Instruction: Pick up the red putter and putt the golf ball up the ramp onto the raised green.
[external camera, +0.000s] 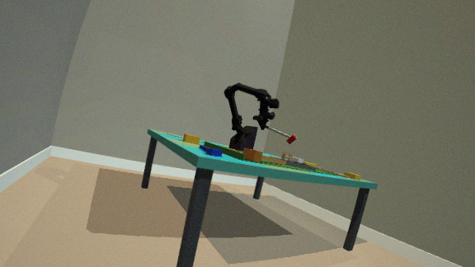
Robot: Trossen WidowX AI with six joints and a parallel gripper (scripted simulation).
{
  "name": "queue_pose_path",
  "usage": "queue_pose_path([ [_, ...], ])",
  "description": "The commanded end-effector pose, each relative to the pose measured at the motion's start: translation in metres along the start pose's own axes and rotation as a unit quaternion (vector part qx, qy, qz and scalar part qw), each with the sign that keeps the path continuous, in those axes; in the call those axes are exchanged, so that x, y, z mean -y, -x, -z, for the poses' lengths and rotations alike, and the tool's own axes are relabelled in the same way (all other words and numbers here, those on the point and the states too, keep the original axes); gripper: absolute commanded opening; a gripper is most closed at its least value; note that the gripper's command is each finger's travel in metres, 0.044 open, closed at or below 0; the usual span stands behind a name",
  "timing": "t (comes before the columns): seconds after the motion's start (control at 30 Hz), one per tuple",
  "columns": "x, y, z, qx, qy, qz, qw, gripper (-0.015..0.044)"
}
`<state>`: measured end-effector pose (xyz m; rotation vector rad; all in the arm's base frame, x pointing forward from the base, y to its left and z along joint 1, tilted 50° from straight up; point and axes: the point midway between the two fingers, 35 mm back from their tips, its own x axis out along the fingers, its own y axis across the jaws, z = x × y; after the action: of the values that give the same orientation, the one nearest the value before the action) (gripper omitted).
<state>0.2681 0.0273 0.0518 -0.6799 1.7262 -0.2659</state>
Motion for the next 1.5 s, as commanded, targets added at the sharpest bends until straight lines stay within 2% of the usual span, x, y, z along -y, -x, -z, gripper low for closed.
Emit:
queue_pose_path([
  [0.0,0.019,0.008,0.015,-0.001,-0.072,0.006,0.997,0.0],
  [0.33,0.06,0.025,0.055,-0.005,-0.249,0.014,0.969,0.0],
  [0.7,0.096,0.038,0.106,-0.007,-0.43,0.026,0.902,0.0],
  [1.0,0.099,0.036,0.109,-0.014,-0.44,0.03,0.897,0.0],
  [1.47,0.108,-0.001,0.106,-0.094,-0.426,0.069,0.897,0.0],
])
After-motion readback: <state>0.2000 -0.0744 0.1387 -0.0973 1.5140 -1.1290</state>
